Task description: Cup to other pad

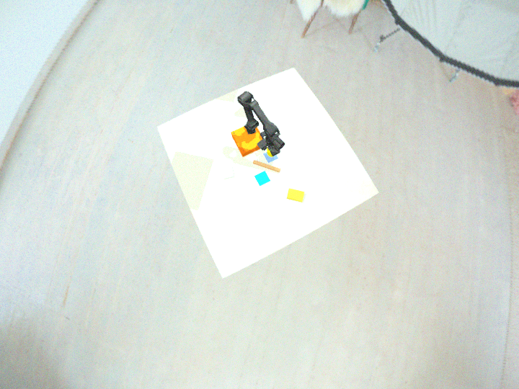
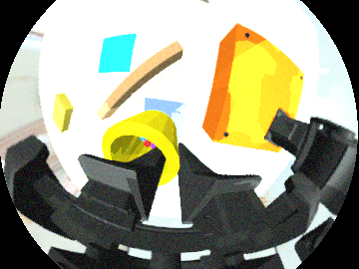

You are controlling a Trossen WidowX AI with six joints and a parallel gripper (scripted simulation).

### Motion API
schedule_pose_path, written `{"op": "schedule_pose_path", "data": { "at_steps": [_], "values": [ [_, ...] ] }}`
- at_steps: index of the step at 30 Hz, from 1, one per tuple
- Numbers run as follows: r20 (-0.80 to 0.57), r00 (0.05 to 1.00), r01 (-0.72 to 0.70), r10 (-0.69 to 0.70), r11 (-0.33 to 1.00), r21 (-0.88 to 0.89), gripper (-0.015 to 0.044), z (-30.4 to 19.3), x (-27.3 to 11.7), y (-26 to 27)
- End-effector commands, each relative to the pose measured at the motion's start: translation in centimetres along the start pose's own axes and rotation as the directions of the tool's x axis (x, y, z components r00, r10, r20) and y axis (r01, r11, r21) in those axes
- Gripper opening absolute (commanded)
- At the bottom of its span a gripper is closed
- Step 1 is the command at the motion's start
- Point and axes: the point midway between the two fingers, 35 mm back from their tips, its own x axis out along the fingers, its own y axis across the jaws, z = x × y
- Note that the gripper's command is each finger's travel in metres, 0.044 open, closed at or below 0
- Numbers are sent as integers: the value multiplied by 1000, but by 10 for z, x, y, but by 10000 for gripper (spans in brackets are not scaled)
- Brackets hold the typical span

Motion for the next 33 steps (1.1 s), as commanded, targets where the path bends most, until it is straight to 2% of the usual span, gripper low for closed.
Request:
{"op": "schedule_pose_path", "data": {
  "at_steps": [1, 33],
  "values": [
    [-2, 1000, -4, 4, 1000, -2, 0, 3, -1, 5],
    [4, 1000, -7, 7, 1000, 0, 0, 48, -2, 44]
  ]
}}
